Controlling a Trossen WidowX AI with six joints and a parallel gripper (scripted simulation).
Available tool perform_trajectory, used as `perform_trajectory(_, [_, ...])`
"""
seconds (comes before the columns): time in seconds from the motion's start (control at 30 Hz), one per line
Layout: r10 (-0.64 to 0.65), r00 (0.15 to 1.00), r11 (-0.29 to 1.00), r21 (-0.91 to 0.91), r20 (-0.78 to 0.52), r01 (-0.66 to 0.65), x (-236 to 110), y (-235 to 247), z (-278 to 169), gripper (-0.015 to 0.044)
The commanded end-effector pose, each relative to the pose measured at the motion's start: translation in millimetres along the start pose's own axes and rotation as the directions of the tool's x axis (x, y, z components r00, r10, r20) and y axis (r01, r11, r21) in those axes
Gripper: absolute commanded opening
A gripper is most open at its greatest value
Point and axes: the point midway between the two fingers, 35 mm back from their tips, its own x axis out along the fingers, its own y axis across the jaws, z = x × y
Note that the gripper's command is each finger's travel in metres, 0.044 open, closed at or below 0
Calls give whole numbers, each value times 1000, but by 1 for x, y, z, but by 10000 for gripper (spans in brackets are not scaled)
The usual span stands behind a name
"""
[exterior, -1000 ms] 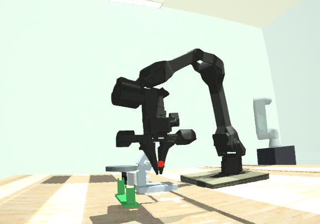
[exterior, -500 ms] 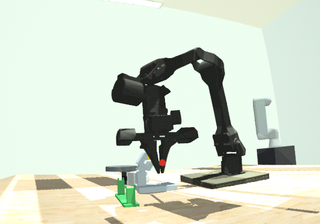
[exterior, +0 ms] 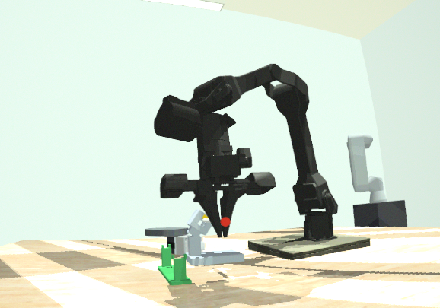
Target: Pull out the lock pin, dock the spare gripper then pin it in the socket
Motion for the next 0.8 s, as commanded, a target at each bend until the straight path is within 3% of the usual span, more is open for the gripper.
perform_trajectory(0.0, [-1,1000,1000,3,-7,1,-1,0,4,0])
perform_trajectory(0.5, [5,1000,1000,0,-2,-5,-24,1,7,0])
perform_trajectory(0.77, [5,1000,1000,1,-3,-5,-19,0,6,0])
